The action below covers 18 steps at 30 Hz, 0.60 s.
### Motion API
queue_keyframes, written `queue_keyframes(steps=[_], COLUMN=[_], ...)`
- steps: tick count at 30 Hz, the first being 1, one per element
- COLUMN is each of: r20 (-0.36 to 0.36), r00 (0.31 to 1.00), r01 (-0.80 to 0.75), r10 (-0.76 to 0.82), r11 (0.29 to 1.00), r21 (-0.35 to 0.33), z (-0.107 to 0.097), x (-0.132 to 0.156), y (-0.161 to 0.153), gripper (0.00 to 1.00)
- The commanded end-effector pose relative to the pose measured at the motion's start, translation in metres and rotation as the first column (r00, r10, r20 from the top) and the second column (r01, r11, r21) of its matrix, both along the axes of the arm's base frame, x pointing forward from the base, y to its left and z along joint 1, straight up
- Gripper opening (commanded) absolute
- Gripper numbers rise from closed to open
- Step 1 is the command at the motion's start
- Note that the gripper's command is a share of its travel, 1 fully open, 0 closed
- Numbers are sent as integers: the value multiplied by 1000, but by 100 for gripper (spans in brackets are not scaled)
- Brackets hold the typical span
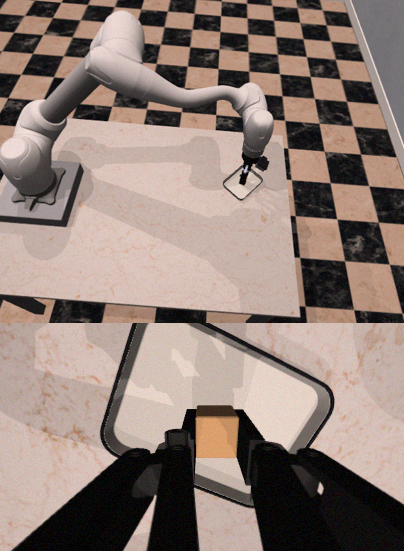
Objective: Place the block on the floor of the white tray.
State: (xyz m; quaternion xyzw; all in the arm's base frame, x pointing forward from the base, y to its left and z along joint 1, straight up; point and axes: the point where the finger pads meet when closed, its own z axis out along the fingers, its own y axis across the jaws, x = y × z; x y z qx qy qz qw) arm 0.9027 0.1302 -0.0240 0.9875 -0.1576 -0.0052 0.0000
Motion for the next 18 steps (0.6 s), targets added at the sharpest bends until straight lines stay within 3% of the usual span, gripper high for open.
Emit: queue_keyframes(steps=[1, 18], r20=[2, 2], r00=[1000, 1000], r01=[0, 0], r10=[0, 0], r11=[1000, 1000], r21=[1, 1], z=[-3, -10], x=[1, 1], y=[0, 0], gripper=[10, 10])
